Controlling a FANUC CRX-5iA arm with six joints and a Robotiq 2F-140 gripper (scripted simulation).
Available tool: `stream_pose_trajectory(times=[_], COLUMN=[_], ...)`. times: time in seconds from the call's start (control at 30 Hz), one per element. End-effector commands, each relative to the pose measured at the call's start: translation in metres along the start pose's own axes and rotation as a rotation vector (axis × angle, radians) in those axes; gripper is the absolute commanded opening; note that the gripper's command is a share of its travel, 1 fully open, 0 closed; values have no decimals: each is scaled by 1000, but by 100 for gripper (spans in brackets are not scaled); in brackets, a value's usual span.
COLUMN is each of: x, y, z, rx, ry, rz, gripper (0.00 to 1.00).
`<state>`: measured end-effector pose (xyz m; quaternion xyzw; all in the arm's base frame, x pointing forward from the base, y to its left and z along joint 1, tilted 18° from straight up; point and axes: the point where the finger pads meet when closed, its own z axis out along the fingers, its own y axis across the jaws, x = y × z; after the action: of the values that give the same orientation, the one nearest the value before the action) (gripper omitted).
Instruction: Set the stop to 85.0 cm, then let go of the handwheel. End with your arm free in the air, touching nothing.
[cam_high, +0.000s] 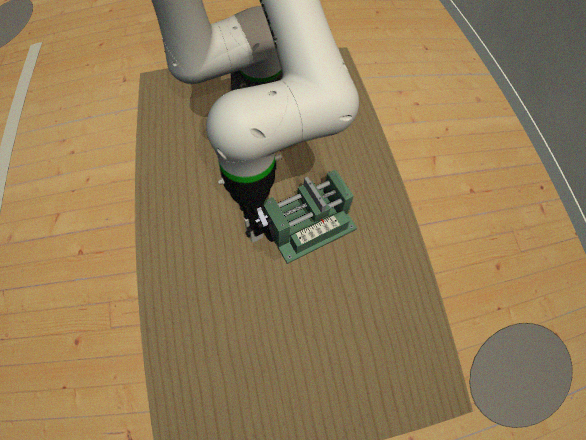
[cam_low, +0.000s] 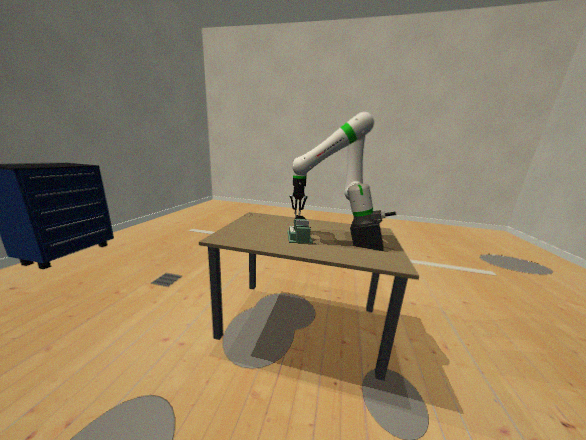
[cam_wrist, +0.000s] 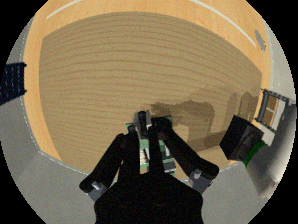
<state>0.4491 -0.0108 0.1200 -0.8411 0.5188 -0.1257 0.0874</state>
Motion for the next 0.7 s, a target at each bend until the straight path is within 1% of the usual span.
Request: stream_pose_trajectory(times=[0.0,0.27,0.67], x=[0,0,0], y=[-2,-5,-12], z=[1,4,14], rx=[0,0,0], ry=[0,0,0], rz=[0,0,0], gripper=[4,4,4])
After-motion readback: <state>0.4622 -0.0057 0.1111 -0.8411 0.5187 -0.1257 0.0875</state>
